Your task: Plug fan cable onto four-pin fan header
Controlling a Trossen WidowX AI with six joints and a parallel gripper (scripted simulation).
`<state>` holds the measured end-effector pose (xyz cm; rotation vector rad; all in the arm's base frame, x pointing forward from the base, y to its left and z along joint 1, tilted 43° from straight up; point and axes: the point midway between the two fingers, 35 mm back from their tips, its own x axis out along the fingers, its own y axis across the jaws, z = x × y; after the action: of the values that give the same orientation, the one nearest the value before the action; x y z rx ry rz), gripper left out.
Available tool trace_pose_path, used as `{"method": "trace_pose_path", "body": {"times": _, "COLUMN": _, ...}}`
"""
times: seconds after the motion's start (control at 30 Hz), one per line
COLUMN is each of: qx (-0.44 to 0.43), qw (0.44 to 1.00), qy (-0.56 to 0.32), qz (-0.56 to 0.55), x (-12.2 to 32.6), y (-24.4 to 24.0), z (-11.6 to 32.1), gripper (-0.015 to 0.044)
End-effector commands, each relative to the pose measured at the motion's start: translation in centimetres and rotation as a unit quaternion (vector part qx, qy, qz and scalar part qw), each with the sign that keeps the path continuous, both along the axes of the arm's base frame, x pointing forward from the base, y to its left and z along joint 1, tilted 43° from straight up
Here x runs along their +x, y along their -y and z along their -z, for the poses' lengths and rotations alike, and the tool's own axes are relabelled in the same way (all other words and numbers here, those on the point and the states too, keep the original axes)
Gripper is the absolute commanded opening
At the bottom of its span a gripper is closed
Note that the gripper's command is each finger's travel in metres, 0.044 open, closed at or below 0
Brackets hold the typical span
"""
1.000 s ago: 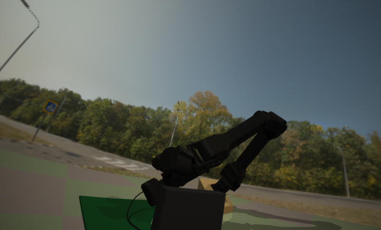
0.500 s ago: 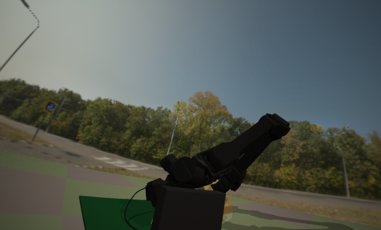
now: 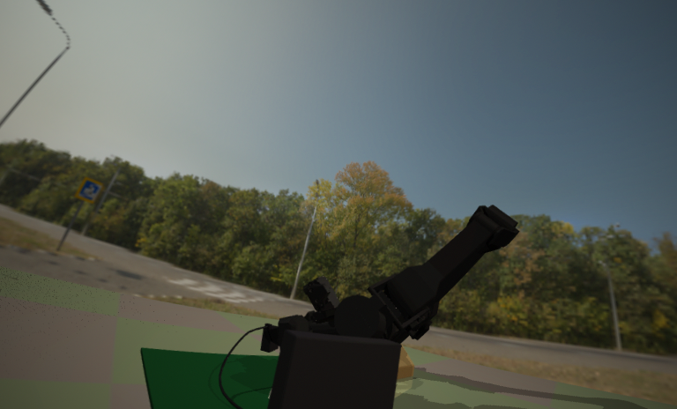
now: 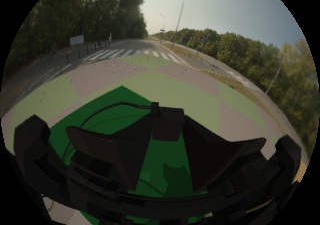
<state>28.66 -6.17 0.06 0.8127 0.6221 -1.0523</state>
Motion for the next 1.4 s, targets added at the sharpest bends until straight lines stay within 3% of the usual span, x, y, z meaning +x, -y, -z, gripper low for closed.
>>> {"method": "trace_pose_path", "body": {"times": 0.0, "qx": -0.016, "qw": 1.0, "qy": 0.025, "qz": 0.011, "x": -0.4, "y": -0.2, "z": -0.4, "gripper": 0.0}}
{"method": "trace_pose_path", "body": {"times": 0.27, "qx": -0.035, "qw": 0.997, "qy": 0.07, "qz": 0.027, "x": -0.6, "y": -0.4, "z": -1.2, "gripper": 0.0}}
{"method": "trace_pose_path", "body": {"times": 1.37, "qx": -0.032, "qw": 0.997, "qy": 0.064, "qz": 0.026, "x": -0.5, "y": 0.0, "z": -1.3, "gripper": 0.0}}
